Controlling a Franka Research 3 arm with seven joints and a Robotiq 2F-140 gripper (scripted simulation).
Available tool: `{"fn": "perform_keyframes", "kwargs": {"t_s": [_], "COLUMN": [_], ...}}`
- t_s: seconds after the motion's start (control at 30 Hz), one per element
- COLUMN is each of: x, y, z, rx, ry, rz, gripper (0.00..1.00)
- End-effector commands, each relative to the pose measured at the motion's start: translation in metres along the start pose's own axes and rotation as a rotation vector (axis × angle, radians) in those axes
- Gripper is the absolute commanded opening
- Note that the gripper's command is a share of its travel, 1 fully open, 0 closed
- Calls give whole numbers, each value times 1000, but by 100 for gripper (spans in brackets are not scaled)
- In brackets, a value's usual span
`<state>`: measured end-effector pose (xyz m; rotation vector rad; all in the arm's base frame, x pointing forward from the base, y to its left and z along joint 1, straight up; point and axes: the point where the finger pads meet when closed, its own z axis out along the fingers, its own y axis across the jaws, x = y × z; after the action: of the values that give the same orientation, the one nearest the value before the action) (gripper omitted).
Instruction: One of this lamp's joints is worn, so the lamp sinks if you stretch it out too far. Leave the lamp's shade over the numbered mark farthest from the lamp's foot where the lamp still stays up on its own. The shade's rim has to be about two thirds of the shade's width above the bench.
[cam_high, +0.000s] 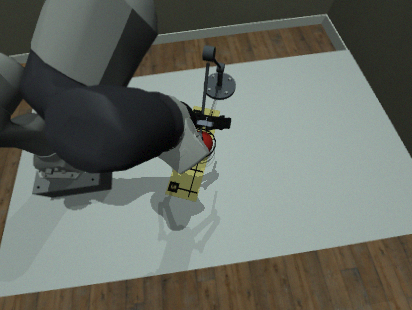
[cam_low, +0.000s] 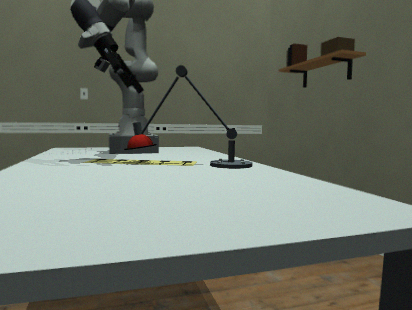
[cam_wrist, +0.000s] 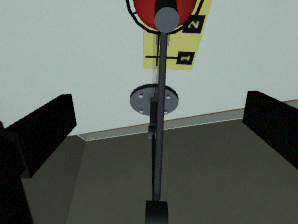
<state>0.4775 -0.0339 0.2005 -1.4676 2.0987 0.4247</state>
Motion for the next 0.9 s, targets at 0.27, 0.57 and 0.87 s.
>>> {"fn": "perform_keyframes", "kwargs": {"t_s": [0.27, 0.57, 0.87], "x": [-21, -21, -21], "y": [7, 7, 7], "z": [6, 6, 6], "rx": [-19, -19, -19], "ry": [161, 161, 161], "rz": [58, 58, 58], "gripper": [100, 100, 100]}}
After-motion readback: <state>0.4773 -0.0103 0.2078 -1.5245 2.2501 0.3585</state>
